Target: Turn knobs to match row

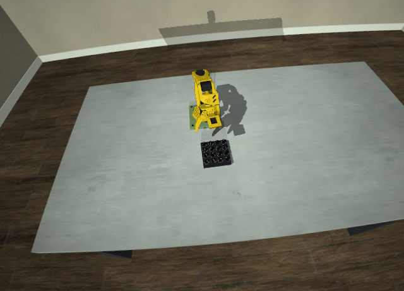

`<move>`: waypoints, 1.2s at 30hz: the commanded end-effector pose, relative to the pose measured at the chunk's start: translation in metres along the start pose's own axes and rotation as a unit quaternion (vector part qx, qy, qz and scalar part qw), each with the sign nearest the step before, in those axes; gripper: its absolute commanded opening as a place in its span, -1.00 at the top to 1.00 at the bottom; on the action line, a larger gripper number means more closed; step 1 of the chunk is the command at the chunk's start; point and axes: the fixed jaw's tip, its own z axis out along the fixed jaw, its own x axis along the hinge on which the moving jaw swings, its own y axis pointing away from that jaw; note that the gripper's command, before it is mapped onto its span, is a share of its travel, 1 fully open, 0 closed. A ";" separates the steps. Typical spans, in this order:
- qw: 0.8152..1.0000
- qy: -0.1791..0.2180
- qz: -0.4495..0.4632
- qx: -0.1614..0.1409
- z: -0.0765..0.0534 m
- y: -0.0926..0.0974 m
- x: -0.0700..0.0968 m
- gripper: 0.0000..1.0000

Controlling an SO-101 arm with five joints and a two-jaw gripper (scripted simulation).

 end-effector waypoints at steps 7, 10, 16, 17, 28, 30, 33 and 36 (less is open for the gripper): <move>1.000 0.007 0.000 0.001 0.002 -0.001 0.003 0.20; 1.000 0.007 0.000 0.001 0.002 -0.001 0.003 0.20; 1.000 0.007 0.000 0.001 0.003 -0.001 0.001 0.20; 1.000 0.007 0.000 0.001 0.003 -0.001 0.000 0.20; 1.000 0.007 0.000 0.001 0.011 -0.003 -0.024 0.20; 1.000 0.007 0.000 0.001 0.014 -0.003 -0.031 0.20; 1.000 0.007 0.000 0.001 0.020 -0.004 -0.040 0.20; 1.000 0.007 0.000 0.001 0.024 -0.004 -0.046 0.20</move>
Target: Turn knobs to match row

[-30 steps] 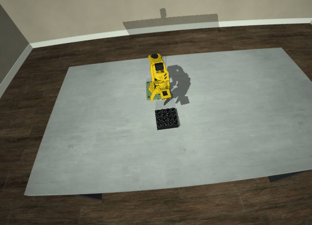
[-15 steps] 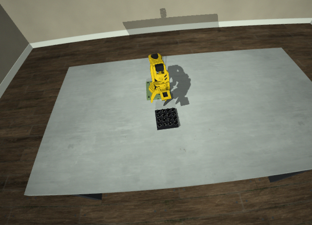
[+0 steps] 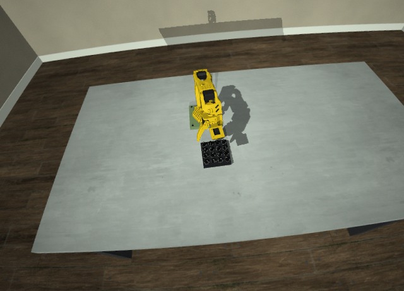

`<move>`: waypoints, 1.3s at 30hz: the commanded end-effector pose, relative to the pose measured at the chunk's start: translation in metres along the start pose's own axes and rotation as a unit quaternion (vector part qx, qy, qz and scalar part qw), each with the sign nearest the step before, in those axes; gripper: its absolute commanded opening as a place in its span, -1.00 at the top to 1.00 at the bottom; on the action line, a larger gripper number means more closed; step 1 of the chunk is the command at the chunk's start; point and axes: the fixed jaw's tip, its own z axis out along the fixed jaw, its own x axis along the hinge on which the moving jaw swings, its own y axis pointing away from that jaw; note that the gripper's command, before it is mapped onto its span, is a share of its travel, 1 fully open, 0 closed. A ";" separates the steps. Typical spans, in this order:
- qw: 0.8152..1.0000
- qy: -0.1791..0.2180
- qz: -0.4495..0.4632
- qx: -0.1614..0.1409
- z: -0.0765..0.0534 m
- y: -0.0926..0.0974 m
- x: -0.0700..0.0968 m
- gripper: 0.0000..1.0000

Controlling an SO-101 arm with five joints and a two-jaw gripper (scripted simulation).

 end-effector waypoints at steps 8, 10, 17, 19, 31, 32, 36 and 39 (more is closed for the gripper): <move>1.000 -0.002 0.000 0.001 0.007 -0.002 -0.013 0.20; 1.000 -0.002 0.000 0.001 0.007 -0.002 -0.013 0.20; 1.000 -0.002 0.001 0.001 0.007 -0.002 -0.013 0.20; 1.000 -0.002 0.001 0.001 0.007 -0.002 -0.013 0.20; 1.000 -0.002 0.004 0.001 0.007 -0.002 -0.013 0.20; 1.000 -0.002 0.004 0.001 0.007 -0.002 -0.013 0.20; 1.000 -0.002 0.004 0.001 0.007 -0.002 -0.013 0.20; 1.000 -0.002 0.004 0.001 0.007 -0.002 -0.013 0.20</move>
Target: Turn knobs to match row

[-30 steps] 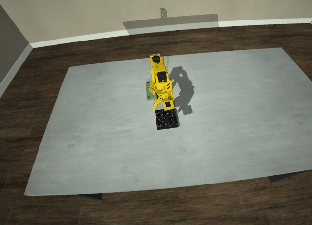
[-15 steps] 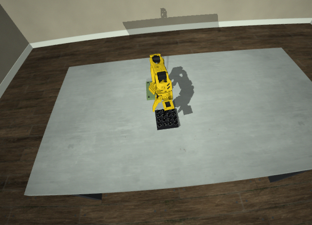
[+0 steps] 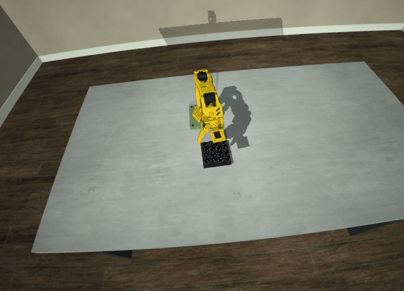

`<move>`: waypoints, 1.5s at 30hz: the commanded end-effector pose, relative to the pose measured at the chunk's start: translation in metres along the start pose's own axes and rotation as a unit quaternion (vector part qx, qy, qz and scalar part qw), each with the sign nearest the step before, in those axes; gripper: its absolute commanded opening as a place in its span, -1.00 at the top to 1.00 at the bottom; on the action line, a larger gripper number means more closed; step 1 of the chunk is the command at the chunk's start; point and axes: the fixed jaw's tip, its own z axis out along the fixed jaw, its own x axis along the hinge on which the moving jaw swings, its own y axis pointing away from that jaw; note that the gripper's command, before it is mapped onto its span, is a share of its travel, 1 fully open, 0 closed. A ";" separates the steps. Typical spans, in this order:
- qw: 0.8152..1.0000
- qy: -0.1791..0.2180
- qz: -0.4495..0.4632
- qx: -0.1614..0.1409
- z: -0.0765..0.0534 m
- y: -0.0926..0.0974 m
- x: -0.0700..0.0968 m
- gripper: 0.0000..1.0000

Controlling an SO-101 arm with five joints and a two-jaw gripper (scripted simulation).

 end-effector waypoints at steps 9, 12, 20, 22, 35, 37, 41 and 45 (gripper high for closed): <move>1.000 -0.003 0.004 0.001 0.001 -0.001 -0.002 0.20; 1.000 -0.003 0.004 0.001 0.001 -0.001 -0.002 0.20; 1.000 -0.003 0.004 0.001 0.001 -0.001 -0.002 0.20; 1.000 -0.003 0.004 0.001 0.001 -0.001 -0.002 0.20; 1.000 -0.012 0.008 0.000 0.000 0.000 -0.008 0.20; 1.000 -0.012 0.008 0.000 0.000 0.000 -0.008 0.20; 1.000 -0.012 0.008 0.000 0.000 0.000 -0.008 0.20; 1.000 -0.012 0.008 0.000 0.000 0.000 -0.008 0.20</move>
